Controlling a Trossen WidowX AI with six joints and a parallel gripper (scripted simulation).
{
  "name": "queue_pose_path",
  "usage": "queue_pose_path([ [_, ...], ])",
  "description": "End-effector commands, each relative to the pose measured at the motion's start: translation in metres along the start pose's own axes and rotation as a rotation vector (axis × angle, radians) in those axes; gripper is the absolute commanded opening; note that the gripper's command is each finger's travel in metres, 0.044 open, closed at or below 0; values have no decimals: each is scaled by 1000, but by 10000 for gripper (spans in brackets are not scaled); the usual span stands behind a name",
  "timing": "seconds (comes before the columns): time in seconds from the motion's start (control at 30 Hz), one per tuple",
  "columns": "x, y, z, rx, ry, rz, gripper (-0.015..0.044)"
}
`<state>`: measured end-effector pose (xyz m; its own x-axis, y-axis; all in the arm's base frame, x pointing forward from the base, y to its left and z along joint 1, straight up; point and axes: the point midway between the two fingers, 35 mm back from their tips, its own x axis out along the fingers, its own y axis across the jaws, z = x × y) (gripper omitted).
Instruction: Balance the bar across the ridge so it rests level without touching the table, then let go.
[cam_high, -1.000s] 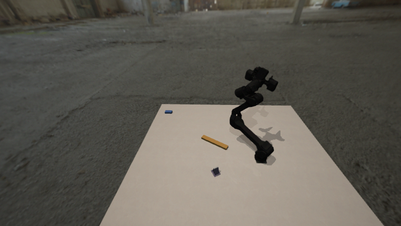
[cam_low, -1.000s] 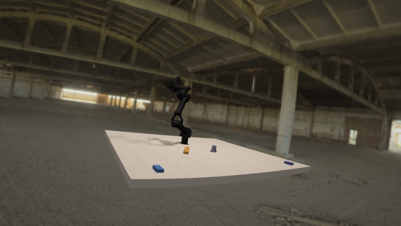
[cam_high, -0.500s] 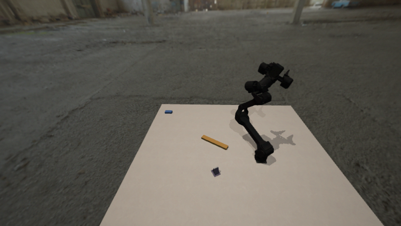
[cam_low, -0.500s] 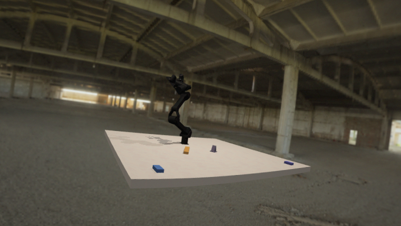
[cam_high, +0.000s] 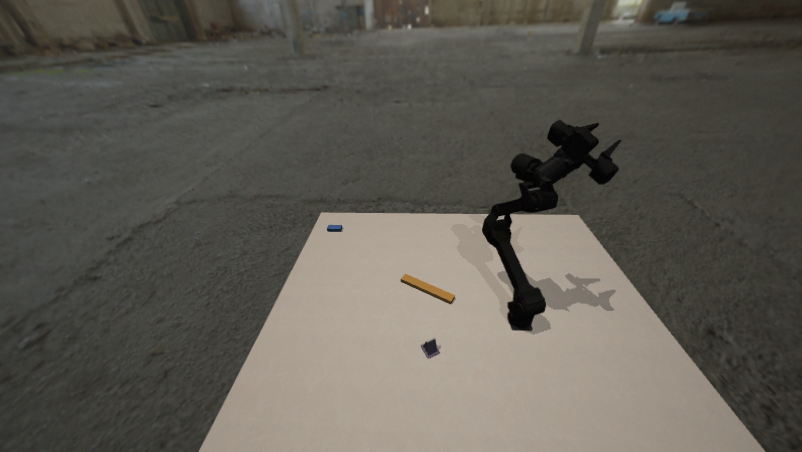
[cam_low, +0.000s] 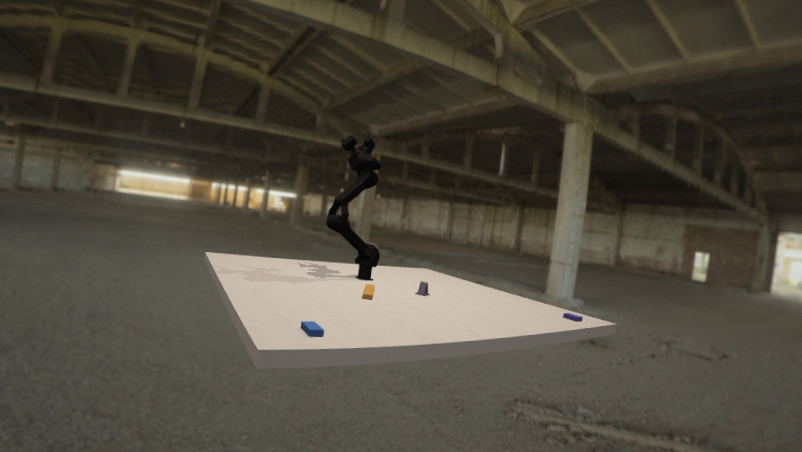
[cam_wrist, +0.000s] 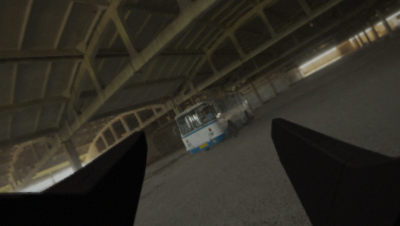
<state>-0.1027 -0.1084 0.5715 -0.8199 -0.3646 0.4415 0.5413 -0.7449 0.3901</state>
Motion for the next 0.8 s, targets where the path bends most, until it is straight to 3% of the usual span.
queue_pose_path([
  [0.0, 3, -22, 22, -8, -75, -60, 315],
  [0.4, -8, -84, 77, -51, -273, -258, 315],
  [0.77, -41, -132, 128, -132, -461, -453, 315],
])
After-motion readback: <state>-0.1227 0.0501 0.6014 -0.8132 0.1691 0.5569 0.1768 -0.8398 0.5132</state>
